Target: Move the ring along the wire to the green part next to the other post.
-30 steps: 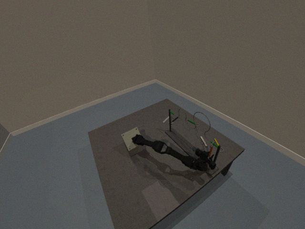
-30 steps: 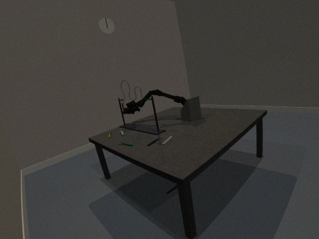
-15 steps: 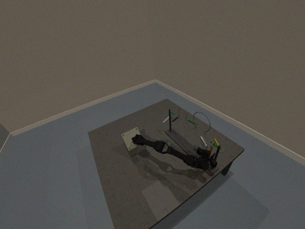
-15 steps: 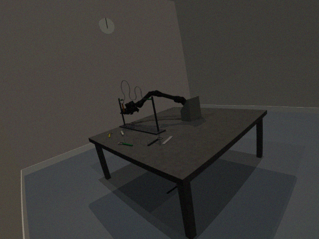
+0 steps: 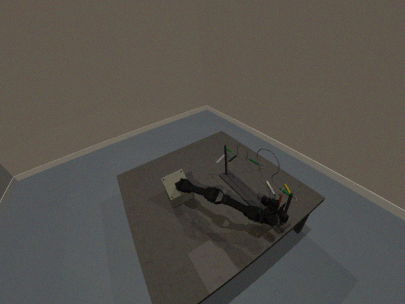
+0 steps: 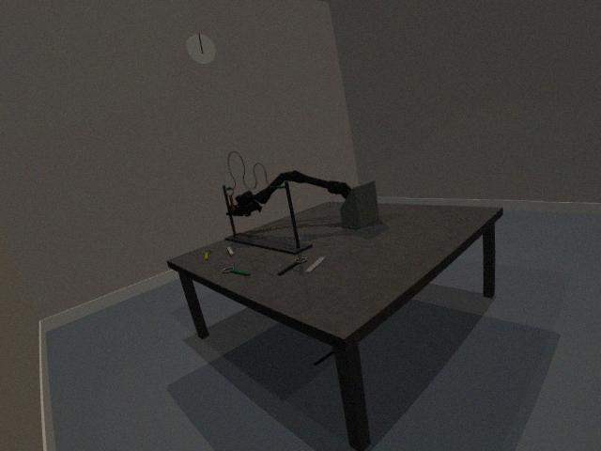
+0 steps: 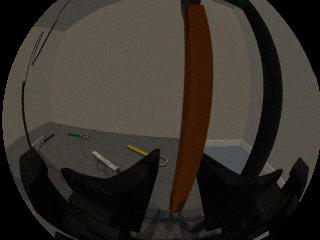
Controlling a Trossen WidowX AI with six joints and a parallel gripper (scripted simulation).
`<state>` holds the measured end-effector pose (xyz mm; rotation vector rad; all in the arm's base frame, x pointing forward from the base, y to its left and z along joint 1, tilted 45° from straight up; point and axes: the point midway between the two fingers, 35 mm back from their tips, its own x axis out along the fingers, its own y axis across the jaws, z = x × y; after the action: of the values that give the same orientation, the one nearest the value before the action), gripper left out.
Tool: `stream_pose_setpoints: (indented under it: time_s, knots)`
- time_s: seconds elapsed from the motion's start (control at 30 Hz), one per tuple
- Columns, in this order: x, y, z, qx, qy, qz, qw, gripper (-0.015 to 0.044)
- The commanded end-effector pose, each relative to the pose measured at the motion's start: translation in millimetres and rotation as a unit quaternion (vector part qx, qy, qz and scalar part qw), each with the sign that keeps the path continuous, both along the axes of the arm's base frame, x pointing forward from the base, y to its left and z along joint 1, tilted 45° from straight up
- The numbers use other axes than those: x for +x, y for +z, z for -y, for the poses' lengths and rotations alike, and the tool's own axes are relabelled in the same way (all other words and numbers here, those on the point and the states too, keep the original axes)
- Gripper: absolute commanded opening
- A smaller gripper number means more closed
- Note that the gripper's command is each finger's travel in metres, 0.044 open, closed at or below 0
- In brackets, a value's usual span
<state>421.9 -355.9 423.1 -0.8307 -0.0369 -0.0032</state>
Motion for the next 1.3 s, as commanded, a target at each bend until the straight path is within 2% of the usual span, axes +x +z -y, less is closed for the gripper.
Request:
stream_pose_setpoints:
  time_s: [0.0,0.2,0.6,1.27]
  knots:
    - [0,-1,1,-0.001,-0.002,-0.001,1.000,0.0160]
    - [0,-1,1,-0.001,-0.002,-0.001,1.000,0.0160]
    - [0,0,0,0.000,0.000,0.000,1.000,-0.0150]
    - [0,8,-13,-0.001,0.001,-0.001,1.000,-0.0150]
